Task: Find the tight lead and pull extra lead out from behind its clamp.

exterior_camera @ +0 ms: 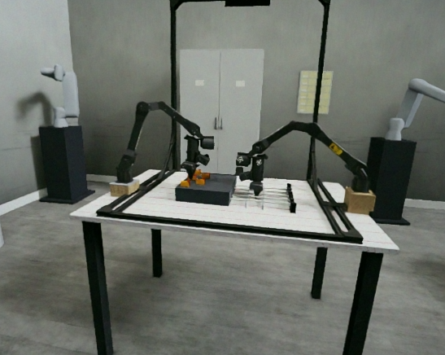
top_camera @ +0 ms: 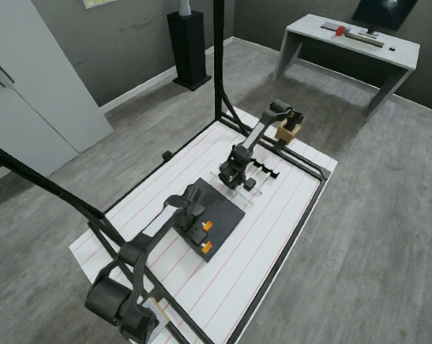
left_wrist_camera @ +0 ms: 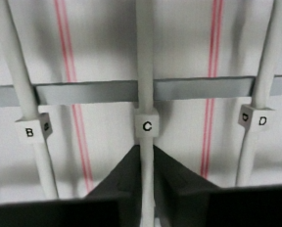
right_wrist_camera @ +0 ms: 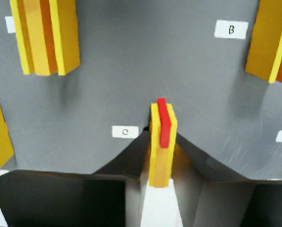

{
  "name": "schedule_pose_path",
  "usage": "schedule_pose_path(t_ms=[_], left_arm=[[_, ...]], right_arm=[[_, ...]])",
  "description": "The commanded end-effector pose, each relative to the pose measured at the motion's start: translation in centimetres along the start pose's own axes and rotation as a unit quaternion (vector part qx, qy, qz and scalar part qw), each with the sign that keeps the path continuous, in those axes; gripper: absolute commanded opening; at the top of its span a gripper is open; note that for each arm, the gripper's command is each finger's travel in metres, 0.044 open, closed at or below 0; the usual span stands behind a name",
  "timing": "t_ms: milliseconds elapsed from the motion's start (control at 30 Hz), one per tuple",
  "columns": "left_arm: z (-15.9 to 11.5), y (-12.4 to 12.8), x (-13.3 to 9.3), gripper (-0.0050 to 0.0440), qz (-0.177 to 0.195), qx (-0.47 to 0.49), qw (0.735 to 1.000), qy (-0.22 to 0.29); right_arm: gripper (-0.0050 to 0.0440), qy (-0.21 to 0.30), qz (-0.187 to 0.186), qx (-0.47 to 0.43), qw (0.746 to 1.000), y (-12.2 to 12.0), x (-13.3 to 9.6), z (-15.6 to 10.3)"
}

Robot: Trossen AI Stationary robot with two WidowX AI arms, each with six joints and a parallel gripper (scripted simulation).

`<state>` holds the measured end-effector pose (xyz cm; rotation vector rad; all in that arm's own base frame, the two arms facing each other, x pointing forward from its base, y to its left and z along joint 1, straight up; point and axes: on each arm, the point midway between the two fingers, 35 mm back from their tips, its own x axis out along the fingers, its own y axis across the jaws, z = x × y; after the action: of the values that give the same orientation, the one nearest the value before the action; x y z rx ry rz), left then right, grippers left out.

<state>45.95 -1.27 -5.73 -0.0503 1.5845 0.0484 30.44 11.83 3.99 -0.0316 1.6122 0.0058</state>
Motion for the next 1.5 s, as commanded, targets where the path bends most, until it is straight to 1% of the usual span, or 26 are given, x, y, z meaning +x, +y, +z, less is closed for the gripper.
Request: schedule_pose_path(t_ms=[0,267,300,767,833,867,1333,1400,1433,1467], left_arm=[[0.6,-0.1,-1.3,-0.005,-0.001,0.0,1.0,-0.017],[0.6,-0.1,-1.3,-0.005,-0.001,0.0,1.0,-0.017],[0.6,-0.1,-1.3,-0.005,-0.001,0.0,1.0,-0.017],[0.6,-0.1,-1.3,-0.005,-0.001,0.0,1.0,-0.017],[0.6,-0.1,-1.3,-0.005,-0.001,0.0,1.0,-0.017],[0.6,-0.1,-1.3,-0.005,-0.001,0.0,1.0,-0.017],[0.6,-0.1,-1.3,-0.005,-0.001,0.0,1.0,-0.017],[0.6,-0.1,-1.3,-0.005,-0.001,0.0,1.0,-0.017],[0.6,-0.1,-1.3,-0.005,-0.001,0.0,1.0,-0.017],[0.6,-0.1,-1.3,-0.005,-0.001,0.0,1.0,-0.017]], right_arm=[[-0.005,-0.017,0.006,0.0,1.0,0.1,-2.2,0.3],[-0.005,-0.017,0.006,0.0,1.0,0.1,-3.0,0.3],[-0.005,-0.01,0.004,0.0,1.0,0.2,-1.2,0.4],[-0.005,-0.01,0.004,0.0,1.0,0.1,-3.1,0.4],[-0.005,-0.01,0.004,0.0,1.0,0.1,-3.1,0.4],[-0.005,-0.003,0.002,0.001,1.0,0.2,-1.3,0.5],[-0.005,-0.003,0.002,0.001,1.0,0.1,-4.1,0.4],[-0.005,-0.003,0.002,0.001,1.0,0.1,-4.1,0.4],[-0.005,0.01,-0.001,0.002,1.0,0.2,-1.5,0.6],[-0.005,0.01,-0.001,0.002,1.0,0.2,-1.7,0.6]])
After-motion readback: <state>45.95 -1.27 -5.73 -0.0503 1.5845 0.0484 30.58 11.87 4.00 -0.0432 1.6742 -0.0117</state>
